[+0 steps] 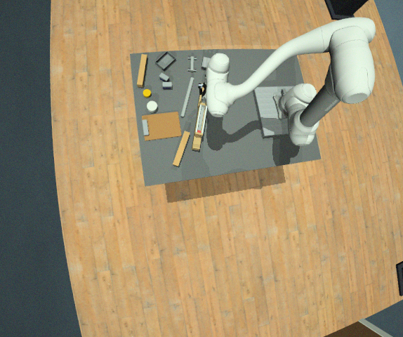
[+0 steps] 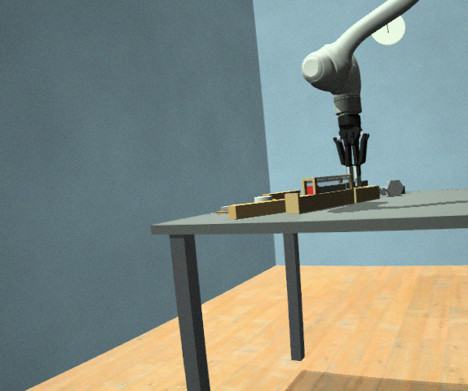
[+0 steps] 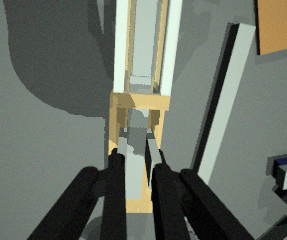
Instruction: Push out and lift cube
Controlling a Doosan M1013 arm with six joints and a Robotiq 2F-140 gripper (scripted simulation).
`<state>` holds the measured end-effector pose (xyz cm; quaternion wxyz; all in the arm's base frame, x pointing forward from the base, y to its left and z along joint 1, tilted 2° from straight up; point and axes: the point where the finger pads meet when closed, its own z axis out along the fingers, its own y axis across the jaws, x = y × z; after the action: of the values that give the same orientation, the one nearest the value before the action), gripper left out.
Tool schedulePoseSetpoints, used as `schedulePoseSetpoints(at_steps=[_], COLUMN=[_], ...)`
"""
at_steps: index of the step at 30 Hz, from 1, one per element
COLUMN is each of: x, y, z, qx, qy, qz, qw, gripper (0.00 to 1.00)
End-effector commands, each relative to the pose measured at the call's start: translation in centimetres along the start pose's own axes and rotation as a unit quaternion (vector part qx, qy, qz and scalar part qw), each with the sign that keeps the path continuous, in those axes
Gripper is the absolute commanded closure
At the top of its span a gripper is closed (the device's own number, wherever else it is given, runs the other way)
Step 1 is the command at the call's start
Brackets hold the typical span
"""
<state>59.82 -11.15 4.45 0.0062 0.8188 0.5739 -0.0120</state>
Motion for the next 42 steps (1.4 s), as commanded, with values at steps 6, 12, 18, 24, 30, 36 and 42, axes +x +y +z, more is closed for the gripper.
schedulePoseSetpoints(at_steps=[6, 12, 18, 24, 30, 36, 42], x=[1.9, 2.4, 2.7, 2.8, 2.8, 2.8, 2.8], y=[0.0, 0.0, 0.0, 0.0, 0.0, 0.0, 0.0], z=[0.0, 0.0, 0.0, 0.0, 0.0, 0.0, 0.0], qx=[0.0, 0.0, 0.0, 0.0, 0.0, 0.0, 0.0], qy=[0.0, 0.0, 0.0, 0.0, 0.0, 0.0, 0.0], qz=[0.0, 0.0, 0.0, 0.0, 0.0, 0.0, 0.0], qw=[1.0, 1.0, 1.0, 1.0, 1.0, 1.0, 1.0], gripper=[1.0, 1.0, 1.0, 1.0, 1.0, 1.0, 1.0])
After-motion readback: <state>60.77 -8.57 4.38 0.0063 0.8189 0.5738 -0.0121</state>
